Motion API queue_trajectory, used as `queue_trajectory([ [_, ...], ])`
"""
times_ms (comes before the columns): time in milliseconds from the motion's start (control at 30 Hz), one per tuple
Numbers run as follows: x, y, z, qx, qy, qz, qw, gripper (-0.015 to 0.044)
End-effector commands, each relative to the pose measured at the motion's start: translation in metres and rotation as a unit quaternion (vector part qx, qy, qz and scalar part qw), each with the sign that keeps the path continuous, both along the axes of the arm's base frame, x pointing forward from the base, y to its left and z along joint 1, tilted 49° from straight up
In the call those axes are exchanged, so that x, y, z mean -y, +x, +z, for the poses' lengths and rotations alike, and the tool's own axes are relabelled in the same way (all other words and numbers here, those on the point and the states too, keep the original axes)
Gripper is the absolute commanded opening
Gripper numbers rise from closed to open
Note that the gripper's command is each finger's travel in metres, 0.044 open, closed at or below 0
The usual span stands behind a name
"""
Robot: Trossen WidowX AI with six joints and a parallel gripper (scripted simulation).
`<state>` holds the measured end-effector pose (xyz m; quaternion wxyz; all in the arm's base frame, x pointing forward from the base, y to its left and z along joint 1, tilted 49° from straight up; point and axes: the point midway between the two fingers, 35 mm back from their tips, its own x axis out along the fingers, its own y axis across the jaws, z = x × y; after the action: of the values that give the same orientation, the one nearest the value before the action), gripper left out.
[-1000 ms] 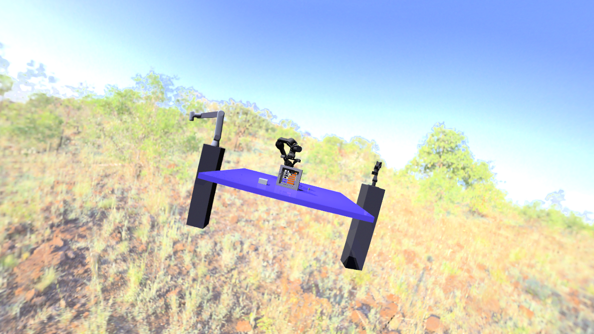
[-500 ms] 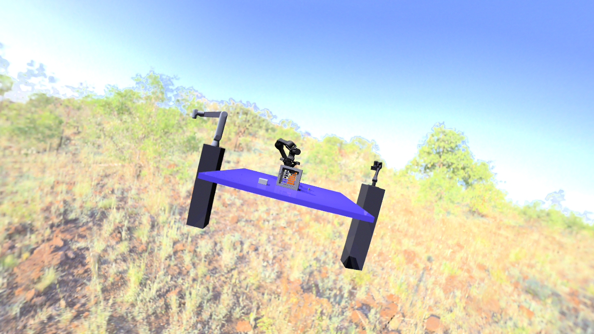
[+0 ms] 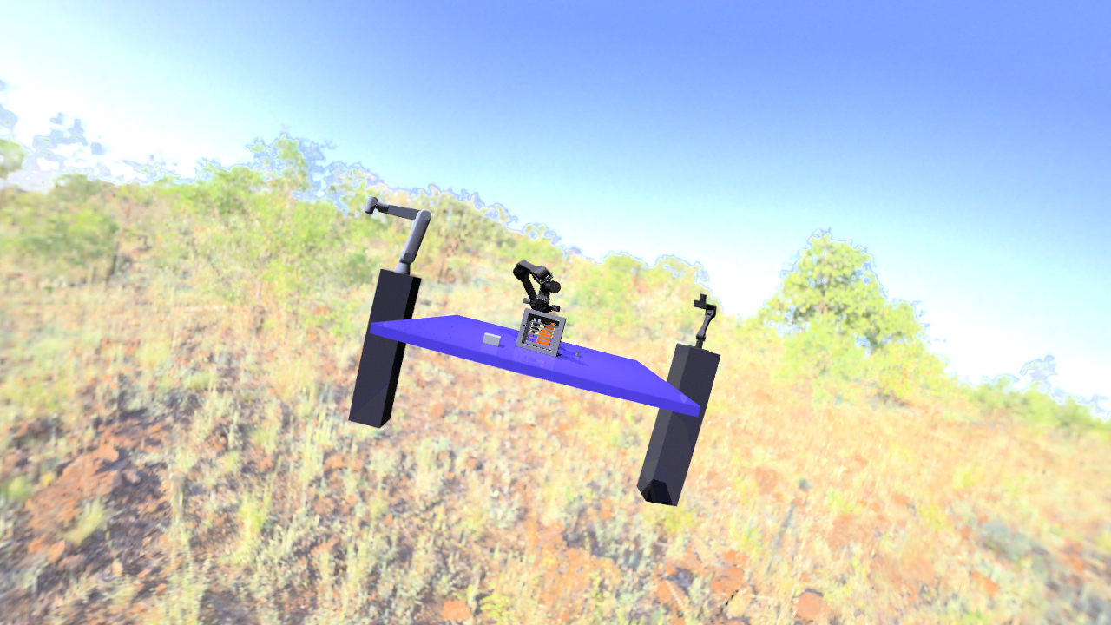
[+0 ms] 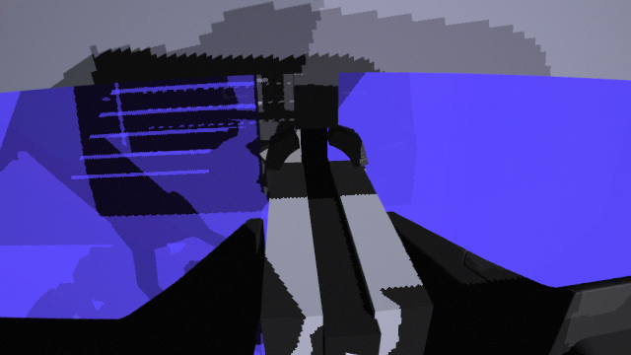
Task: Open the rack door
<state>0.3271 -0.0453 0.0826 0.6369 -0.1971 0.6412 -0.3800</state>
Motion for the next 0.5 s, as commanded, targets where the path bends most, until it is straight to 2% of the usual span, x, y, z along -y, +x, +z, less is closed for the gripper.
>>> queue_trajectory([
  [0,0.0007,0.0003,0.0014,0.003,0.000,0.001,1.000,0.0093],
  [467,0.0007,0.0003,0.0014,0.003,0.000,0.001,1.000,0.0011],
])
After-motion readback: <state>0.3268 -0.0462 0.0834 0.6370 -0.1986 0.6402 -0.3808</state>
